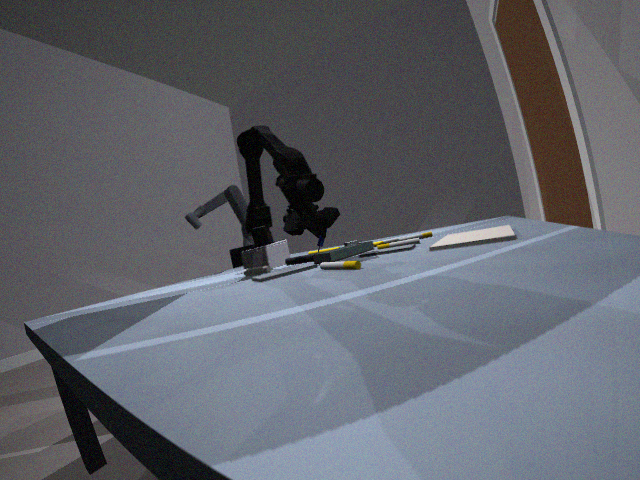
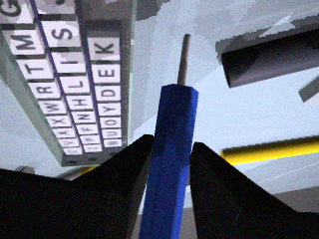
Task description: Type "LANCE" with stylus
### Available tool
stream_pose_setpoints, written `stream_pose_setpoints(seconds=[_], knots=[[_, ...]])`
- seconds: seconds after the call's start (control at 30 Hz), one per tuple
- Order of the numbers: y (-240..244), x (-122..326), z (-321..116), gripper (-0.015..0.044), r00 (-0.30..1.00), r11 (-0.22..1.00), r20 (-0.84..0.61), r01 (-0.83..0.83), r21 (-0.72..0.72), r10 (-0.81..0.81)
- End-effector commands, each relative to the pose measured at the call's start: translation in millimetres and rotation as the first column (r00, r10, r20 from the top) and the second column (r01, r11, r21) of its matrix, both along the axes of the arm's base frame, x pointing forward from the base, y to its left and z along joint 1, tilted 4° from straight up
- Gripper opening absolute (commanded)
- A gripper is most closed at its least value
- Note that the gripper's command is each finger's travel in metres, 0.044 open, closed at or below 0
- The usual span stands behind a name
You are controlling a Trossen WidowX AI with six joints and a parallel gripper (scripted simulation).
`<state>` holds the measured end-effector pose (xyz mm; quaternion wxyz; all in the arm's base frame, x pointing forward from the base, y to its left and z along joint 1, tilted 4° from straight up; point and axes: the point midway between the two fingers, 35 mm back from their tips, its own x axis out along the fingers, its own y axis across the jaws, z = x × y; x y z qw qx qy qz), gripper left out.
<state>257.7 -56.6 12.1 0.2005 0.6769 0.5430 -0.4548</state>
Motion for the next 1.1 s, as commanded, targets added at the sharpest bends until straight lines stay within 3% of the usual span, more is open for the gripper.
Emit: stream_pose_setpoints(seconds=[0.0,0.27,1.03,1.07], knots=[[3,18,14,0.0000,0.992,0.991,0.122,-0.004,0.135,-0.012],[1,45,41,0.0000,0.941,0.949,0.326,-0.020,0.315,-0.089],[-2,45,7,0.0000,0.939,0.948,0.330,-0.020,0.318,-0.091],[-2,45,6,0.0026,0.939,0.948,0.330,-0.020,0.318,-0.091]])
